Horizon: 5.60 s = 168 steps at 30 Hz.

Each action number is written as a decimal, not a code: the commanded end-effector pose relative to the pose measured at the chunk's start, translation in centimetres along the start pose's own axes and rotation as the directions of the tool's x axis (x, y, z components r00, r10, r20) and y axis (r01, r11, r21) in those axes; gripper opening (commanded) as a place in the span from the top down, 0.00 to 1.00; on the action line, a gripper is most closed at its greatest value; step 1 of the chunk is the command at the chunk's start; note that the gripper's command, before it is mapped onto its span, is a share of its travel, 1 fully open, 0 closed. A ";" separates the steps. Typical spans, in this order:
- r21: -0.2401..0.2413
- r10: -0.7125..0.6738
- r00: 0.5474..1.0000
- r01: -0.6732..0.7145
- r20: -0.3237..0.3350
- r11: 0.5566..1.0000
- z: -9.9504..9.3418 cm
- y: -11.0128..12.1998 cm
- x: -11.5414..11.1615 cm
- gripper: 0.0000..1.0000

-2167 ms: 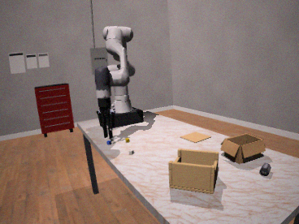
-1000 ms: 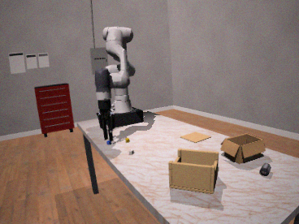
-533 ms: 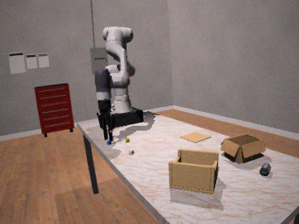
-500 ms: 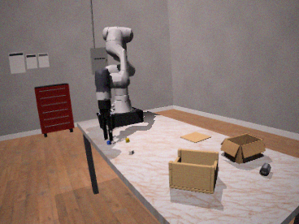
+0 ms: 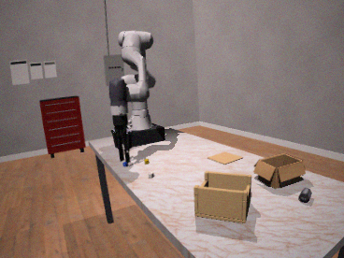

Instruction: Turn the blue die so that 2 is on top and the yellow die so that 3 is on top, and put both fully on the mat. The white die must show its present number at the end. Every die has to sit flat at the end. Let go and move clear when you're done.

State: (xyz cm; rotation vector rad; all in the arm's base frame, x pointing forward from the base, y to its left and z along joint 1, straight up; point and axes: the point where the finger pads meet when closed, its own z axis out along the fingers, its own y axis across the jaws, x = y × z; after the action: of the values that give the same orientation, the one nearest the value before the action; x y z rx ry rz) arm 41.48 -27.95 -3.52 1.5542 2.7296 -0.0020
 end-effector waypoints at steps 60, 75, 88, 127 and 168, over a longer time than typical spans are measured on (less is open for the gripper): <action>-0.002 -0.002 1.000 0.002 0.002 1.000 0.0 0.1 -0.1 0.71; -0.002 -0.002 1.000 0.002 0.002 1.000 0.0 0.1 -0.1 0.71; -0.002 -0.002 1.000 0.002 0.002 1.000 0.0 0.1 -0.1 0.71; -0.002 -0.002 1.000 0.002 0.002 1.000 0.0 0.0 0.0 0.71; -0.002 -0.002 1.000 0.002 0.002 1.000 2.3 0.0 0.0 0.71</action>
State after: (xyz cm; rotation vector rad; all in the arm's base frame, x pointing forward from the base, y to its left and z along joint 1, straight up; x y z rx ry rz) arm 41.20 -27.66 -5.61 1.5673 2.7322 -0.0005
